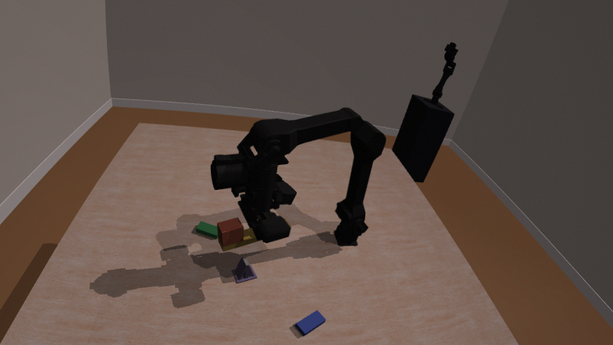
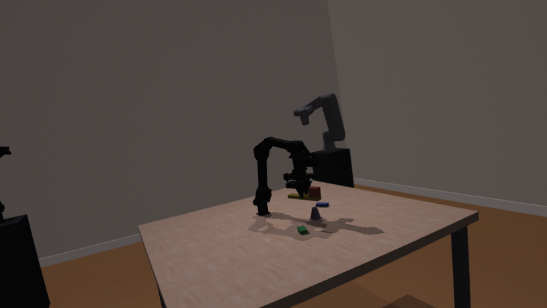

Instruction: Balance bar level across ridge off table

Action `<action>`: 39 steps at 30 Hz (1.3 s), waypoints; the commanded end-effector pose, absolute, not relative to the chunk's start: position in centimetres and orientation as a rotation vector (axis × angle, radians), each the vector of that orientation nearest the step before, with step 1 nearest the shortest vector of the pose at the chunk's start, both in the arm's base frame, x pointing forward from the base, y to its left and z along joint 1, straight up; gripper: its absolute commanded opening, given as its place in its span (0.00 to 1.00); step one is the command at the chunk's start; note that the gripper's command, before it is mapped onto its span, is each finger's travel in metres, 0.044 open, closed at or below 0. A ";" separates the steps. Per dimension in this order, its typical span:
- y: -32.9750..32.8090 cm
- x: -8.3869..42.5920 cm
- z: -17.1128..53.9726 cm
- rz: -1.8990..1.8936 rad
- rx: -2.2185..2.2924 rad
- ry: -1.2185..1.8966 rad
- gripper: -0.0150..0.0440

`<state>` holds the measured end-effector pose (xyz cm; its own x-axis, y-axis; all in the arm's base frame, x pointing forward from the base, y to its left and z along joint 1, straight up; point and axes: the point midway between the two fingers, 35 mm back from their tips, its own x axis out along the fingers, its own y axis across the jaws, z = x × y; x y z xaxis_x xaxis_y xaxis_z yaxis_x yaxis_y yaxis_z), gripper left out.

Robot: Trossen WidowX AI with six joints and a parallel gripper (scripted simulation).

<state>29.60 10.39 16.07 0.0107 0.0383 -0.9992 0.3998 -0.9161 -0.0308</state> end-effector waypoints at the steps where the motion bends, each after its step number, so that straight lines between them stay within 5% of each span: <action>1: 12.0 29.4 16.4 -1.993 2.043 0.457 0.25; 39: 13.0 29.3 12.0 -1.997 2.043 0.457 0.25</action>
<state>29.33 13.00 12.26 0.0145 0.0485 -0.9987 0.3949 -0.9179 -0.0388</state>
